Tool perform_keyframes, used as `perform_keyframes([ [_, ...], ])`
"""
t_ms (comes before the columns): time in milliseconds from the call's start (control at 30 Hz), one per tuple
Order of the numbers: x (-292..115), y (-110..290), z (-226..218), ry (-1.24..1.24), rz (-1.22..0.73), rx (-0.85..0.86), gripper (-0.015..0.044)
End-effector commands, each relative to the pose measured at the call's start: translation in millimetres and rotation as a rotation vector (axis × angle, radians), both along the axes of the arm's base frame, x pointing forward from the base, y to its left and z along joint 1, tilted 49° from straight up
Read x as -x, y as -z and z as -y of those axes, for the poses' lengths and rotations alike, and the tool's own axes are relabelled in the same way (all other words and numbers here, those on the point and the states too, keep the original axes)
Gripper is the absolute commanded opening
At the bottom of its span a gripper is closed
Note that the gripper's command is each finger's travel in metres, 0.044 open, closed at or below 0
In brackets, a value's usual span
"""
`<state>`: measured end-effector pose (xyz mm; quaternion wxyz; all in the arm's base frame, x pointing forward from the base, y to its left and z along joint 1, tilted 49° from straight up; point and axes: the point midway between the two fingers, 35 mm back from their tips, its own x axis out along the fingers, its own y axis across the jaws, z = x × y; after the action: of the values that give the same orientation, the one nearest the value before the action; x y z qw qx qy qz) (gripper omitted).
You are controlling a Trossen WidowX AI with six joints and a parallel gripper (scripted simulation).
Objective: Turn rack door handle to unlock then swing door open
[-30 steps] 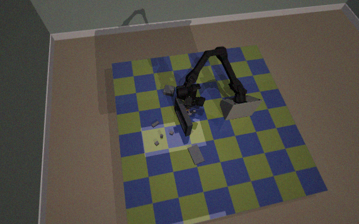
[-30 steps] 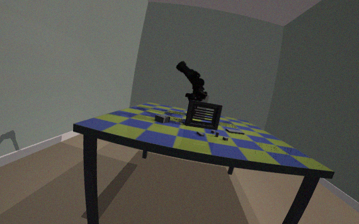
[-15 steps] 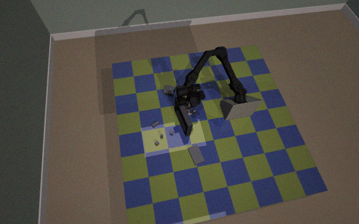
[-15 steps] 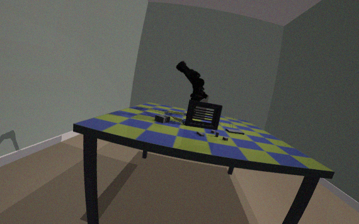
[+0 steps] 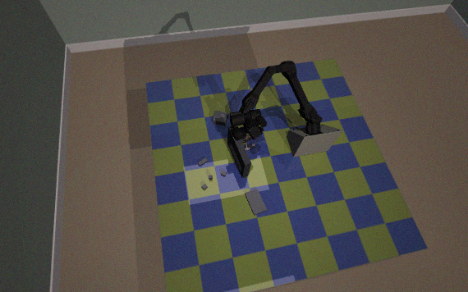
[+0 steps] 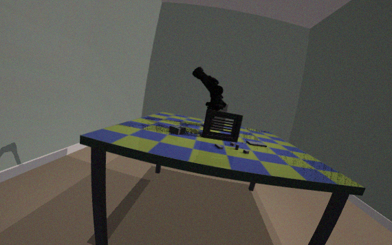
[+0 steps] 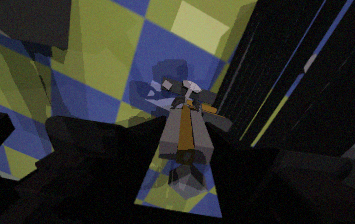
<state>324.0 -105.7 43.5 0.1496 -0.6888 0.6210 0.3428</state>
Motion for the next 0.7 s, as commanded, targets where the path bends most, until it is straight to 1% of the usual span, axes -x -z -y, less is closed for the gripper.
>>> perform_keyframes([
  [0, 0.2, 0.7, -0.2, -0.006, -0.009, 0.000, 0.0098],
  [33, 0.2, 0.7, -0.2, -0.006, -0.009, 0.000, 0.0072],
  [333, 0.2, 0.7, -0.2, -0.006, -0.009, 0.000, 0.0012],
  [500, 0.7, 0.8, -0.3, 0.003, 0.001, 0.000, 0.0010],
  [667, 5.0, 1.7, -1.1, 0.067, 0.074, 0.000, 0.0010],
])
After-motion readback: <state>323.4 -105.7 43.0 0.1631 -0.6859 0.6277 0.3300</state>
